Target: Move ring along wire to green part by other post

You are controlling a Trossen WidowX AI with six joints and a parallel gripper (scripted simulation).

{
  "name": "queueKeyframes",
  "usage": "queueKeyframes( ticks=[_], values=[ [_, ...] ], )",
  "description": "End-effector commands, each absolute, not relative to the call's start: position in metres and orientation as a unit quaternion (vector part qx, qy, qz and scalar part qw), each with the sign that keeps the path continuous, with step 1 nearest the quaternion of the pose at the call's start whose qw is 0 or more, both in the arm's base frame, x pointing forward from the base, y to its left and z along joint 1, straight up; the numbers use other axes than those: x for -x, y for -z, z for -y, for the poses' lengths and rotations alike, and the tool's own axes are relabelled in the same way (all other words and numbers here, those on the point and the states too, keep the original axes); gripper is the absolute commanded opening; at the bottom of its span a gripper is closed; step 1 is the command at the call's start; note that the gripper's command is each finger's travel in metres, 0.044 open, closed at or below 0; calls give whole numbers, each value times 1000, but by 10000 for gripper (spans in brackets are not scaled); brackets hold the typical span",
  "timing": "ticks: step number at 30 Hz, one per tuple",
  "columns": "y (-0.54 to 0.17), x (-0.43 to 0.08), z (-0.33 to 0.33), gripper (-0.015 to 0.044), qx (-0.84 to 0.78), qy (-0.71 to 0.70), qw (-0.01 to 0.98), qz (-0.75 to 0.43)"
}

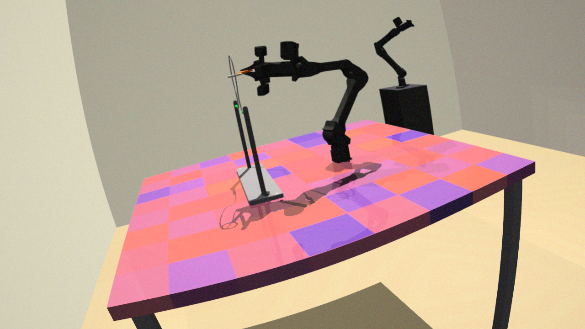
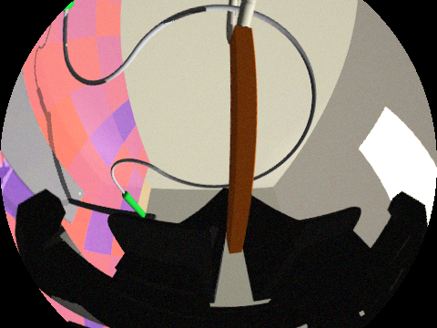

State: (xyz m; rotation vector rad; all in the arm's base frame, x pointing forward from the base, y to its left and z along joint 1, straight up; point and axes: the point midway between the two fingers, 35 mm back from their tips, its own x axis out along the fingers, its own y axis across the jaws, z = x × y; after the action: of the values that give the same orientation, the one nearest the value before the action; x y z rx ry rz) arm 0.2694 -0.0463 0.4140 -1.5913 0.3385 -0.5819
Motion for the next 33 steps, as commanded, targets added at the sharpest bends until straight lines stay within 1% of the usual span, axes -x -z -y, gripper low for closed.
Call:
queueKeyframes(
  ticks=[1, 33],
  values=[
    [-413, -269, 47, -150, 717, 258, 631, -145],
    [-423, -269, 44, -150, 831, 275, 473, -103]
  ],
)
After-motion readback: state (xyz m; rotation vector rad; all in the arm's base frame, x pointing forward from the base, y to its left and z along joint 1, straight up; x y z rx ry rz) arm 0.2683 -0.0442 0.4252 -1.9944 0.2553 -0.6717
